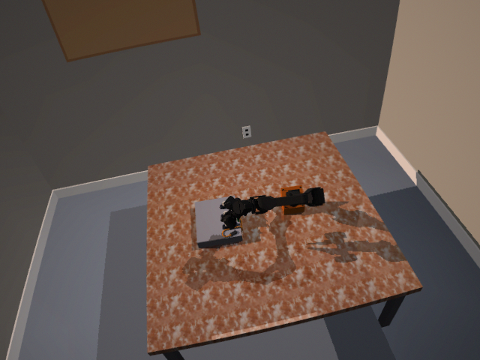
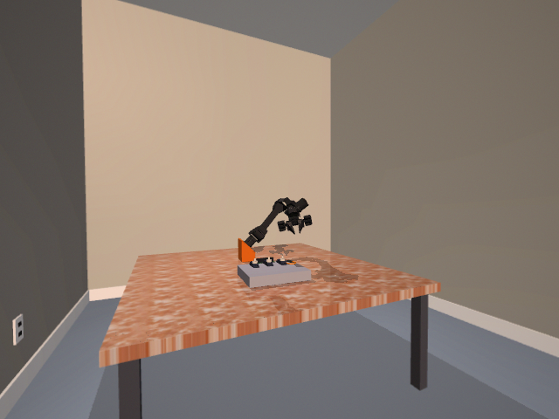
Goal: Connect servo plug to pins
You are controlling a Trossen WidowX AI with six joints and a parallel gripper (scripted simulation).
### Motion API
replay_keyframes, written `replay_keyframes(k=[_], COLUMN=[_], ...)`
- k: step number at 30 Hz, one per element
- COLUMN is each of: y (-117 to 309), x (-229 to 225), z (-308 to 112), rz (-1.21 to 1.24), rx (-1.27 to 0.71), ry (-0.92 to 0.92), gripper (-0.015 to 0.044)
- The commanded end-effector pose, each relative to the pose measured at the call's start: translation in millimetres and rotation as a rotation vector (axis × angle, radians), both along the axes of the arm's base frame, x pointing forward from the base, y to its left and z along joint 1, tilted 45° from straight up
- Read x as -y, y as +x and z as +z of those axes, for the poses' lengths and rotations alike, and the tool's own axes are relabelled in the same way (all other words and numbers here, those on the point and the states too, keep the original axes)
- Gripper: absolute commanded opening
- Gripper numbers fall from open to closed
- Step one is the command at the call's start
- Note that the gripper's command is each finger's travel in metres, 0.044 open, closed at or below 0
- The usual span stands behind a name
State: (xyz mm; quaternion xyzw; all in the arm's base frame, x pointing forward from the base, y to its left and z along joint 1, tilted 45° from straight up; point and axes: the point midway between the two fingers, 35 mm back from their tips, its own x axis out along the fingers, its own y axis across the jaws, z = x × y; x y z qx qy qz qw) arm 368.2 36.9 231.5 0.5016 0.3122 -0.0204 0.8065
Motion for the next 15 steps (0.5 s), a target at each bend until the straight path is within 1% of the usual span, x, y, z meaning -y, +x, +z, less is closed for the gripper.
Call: replay_keyframes(k=[1, 15], y=[3, 5], x=[-3, -14], z=[-7, -33], rz=[-0.028, -0.161], rx=[-0.082, -0.387], ry=[0.089, 0.378], gripper=[0.0115, 0.0115])
